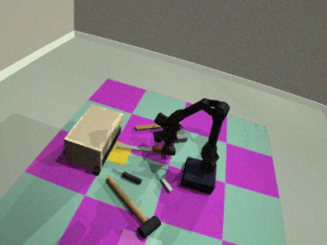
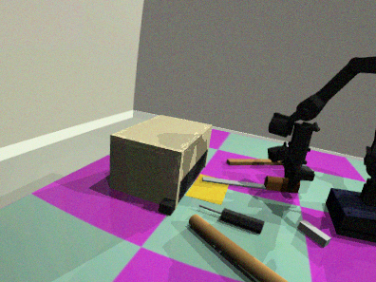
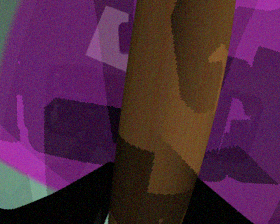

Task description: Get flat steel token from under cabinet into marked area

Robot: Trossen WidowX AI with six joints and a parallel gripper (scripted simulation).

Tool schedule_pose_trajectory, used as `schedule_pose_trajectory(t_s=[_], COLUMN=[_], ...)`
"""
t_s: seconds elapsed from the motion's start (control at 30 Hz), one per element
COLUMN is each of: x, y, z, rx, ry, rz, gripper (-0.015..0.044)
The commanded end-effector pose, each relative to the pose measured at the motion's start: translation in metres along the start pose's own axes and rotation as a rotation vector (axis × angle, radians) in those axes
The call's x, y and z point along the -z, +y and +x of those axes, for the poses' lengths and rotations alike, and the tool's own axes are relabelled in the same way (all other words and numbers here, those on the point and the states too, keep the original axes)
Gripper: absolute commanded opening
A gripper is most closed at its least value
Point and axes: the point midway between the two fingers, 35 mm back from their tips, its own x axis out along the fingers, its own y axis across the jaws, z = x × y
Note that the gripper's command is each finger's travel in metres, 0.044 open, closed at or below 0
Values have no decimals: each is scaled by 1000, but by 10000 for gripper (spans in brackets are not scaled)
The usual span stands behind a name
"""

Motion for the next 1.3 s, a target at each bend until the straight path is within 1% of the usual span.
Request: schedule_pose_trajectory(t_s=[0.0, 0.6, 0.83, 0.87, 1.03, 1.13, 1.27], x=[1, 8, 9, 9, 9, 9, 9], y=[-3, -17, -14, -14, -14, -14, -14], z=[-1, -3, -2, -2, -2, -2, -2], rx=[1, 2, -1, -1, -2, 2, 2], ry=[0, 2, 5, 5, 5, 3, 3], rz=[-2, -8, -7, -7, -7, -7, -8], gripper=[0, 0, 184, 200, 200, 270, 270])
